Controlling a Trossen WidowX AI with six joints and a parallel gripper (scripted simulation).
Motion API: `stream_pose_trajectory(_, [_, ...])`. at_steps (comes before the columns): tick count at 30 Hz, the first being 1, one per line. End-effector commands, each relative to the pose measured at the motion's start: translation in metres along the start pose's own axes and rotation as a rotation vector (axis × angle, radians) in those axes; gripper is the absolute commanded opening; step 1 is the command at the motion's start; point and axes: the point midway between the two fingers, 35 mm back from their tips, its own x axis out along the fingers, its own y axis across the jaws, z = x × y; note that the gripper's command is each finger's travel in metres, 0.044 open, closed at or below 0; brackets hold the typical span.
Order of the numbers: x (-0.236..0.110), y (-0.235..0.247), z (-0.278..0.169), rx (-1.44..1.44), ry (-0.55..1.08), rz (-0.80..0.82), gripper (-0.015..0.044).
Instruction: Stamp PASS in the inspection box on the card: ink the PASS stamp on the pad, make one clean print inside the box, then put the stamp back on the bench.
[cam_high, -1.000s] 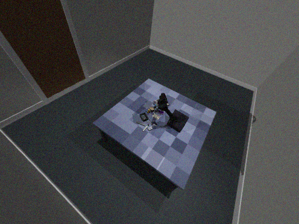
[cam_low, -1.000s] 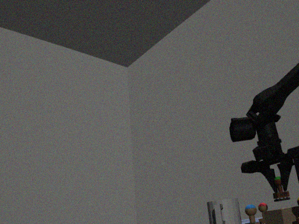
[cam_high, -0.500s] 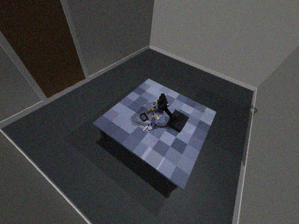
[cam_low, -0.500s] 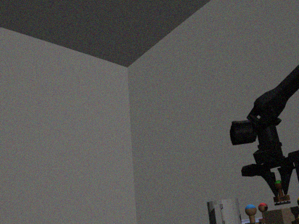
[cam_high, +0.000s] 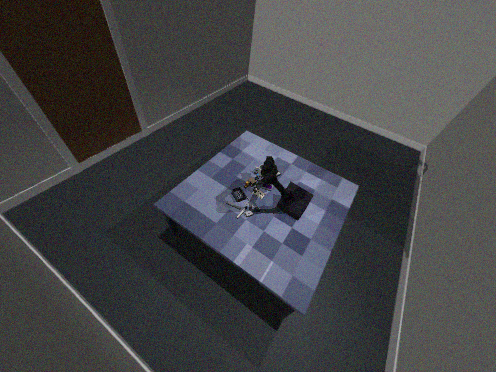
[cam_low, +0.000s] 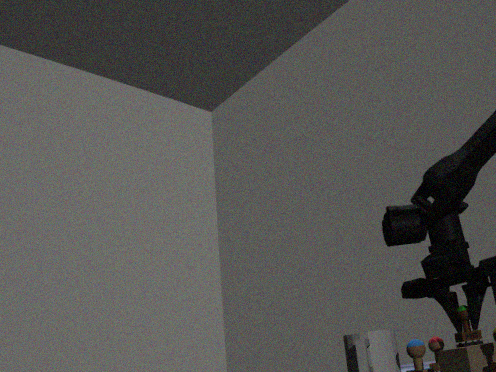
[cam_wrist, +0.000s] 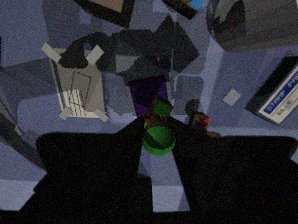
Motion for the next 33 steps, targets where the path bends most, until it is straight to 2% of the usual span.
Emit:
stream_pose_trajectory(1, [0.004,0.001,0.0,0.007,0.0,0.006,0.0])
stream_pose_trajectory(33, [0.025,0.001,-0.002,0.005,0.0,0.01,0.0])
